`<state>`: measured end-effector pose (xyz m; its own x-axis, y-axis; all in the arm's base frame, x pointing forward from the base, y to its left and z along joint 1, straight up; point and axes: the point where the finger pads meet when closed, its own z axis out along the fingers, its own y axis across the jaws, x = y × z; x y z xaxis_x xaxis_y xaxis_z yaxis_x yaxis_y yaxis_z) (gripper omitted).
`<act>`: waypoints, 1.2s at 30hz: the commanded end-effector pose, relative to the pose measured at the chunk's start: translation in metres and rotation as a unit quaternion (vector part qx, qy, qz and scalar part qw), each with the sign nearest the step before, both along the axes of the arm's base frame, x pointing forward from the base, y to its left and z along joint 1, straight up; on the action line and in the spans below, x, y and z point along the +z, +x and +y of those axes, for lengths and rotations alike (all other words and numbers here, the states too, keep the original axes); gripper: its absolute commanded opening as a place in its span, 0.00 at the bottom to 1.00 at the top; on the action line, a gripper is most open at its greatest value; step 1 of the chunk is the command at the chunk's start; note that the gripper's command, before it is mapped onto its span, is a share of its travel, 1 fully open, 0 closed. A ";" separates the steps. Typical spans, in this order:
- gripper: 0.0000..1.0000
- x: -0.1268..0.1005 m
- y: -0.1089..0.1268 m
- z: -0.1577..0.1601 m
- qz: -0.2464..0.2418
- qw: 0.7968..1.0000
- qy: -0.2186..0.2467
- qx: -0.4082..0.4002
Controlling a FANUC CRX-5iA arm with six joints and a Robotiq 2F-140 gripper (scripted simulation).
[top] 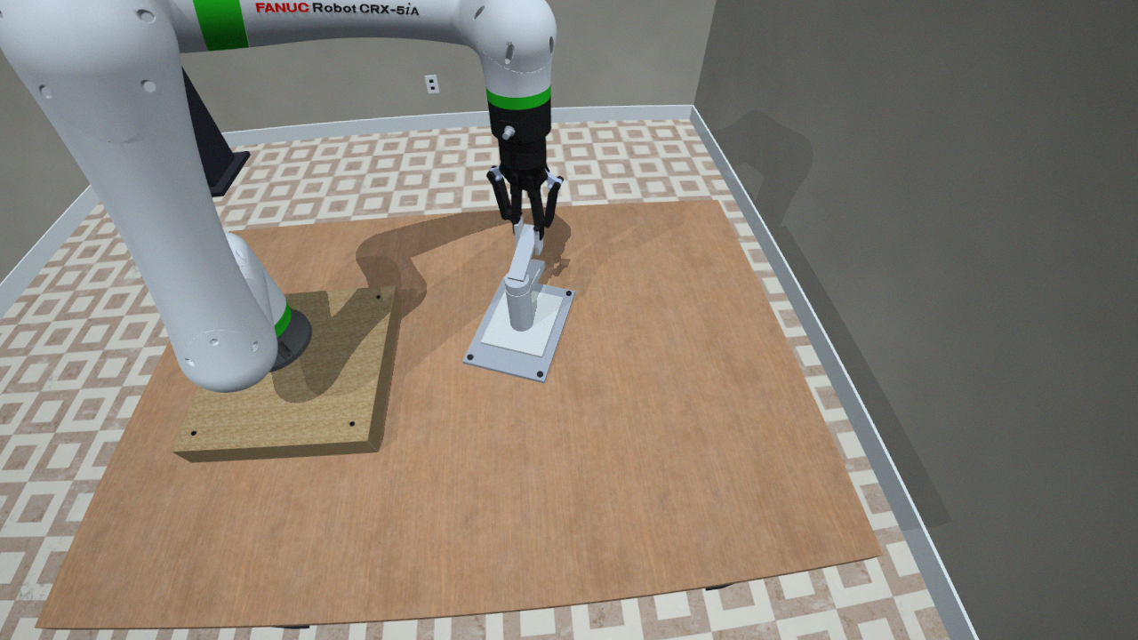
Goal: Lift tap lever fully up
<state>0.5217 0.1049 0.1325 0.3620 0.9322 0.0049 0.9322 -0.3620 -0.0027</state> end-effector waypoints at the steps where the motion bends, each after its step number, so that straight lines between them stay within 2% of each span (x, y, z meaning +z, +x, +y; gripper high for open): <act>1: 0.00 0.000 0.000 0.000 0.000 1.000 0.000 0.000; 19: 0.00 0.000 0.000 0.000 0.000 1.000 0.000 0.000; 20: 0.41 0.000 0.000 0.000 0.000 1.000 0.000 0.000; 36: 0.41 0.000 0.000 0.000 0.000 1.000 0.000 0.000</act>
